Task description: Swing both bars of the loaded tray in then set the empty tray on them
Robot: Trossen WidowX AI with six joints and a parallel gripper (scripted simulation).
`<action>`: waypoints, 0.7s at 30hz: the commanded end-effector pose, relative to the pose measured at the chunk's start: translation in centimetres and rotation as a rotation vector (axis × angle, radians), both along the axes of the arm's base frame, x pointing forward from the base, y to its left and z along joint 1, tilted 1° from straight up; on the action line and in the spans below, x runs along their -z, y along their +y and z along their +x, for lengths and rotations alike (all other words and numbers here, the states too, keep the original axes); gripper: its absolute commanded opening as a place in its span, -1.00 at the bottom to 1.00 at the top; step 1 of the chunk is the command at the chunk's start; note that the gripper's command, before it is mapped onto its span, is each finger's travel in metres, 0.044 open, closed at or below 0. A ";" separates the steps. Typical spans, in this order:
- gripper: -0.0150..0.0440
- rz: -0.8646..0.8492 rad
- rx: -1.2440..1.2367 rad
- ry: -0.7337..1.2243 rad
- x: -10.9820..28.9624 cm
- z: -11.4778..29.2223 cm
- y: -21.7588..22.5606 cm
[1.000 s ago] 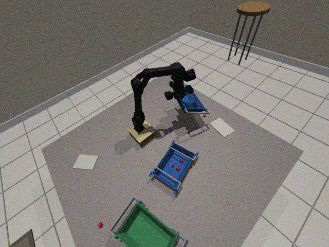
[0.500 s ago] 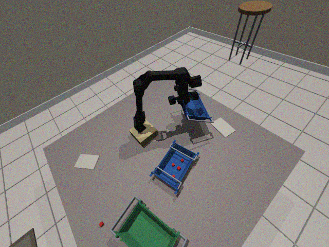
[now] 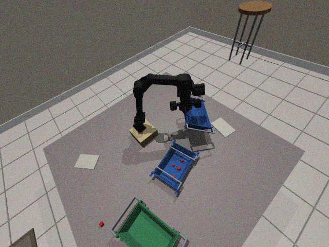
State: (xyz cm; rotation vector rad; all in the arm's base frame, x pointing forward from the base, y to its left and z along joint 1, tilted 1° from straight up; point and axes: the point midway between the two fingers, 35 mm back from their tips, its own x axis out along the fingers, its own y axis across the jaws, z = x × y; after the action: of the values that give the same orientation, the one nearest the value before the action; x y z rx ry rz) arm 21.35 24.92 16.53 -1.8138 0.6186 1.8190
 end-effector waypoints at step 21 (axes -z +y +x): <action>-0.49 0.006 0.205 -0.004 -0.1 6.5 -7.1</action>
State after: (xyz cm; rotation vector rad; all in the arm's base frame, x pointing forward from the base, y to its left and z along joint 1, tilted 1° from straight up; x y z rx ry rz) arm 26.95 18.88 16.33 -1.7007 0.7611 1.7028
